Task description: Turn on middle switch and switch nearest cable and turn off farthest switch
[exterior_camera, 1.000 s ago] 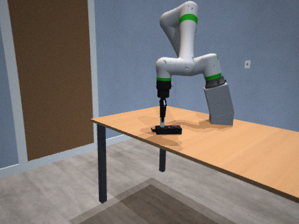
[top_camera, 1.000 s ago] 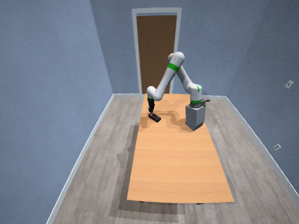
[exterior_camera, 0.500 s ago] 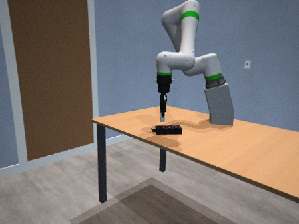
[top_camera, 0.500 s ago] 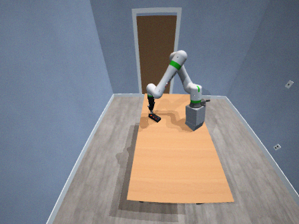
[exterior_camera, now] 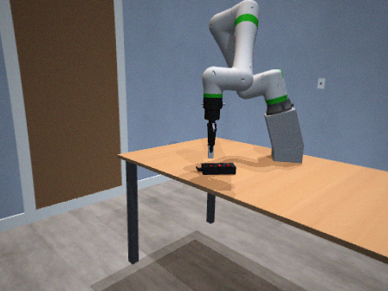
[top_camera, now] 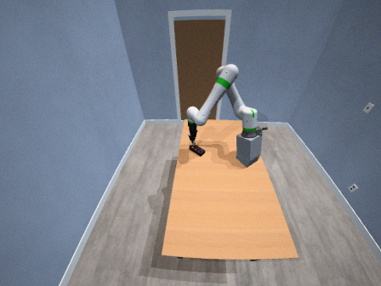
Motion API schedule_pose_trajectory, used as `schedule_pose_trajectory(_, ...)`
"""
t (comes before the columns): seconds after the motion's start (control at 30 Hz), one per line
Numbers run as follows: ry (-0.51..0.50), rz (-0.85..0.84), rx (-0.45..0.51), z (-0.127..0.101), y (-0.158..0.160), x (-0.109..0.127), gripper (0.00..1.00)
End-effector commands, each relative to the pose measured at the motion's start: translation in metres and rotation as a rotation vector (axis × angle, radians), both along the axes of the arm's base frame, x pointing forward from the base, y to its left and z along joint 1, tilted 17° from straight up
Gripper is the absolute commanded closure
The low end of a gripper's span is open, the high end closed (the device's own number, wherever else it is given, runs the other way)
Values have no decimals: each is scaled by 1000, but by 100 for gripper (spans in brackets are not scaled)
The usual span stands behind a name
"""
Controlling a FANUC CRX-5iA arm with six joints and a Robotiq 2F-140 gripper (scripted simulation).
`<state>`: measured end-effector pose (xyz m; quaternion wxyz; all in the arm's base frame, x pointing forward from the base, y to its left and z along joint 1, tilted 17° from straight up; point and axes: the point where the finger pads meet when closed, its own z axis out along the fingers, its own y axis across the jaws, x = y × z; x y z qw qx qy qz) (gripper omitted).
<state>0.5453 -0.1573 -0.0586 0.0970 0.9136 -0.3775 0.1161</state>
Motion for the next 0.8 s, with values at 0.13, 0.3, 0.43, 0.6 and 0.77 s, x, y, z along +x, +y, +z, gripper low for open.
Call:
schedule_pose_trajectory(0.13, 0, 0, 0, 0, 0, 0, 100)
schedule_pose_trajectory(0.3, 0, 0, 0, 1, 21, -20, 100)
schedule_pose_trajectory(0.43, 0, 0, 0, 0, 34, -34, 100)
schedule_pose_trajectory(0.6, 0, 0, 0, 0, 34, -34, 100)
schedule_pose_trajectory(0.77, 0, 0, 0, 0, 34, -34, 100)
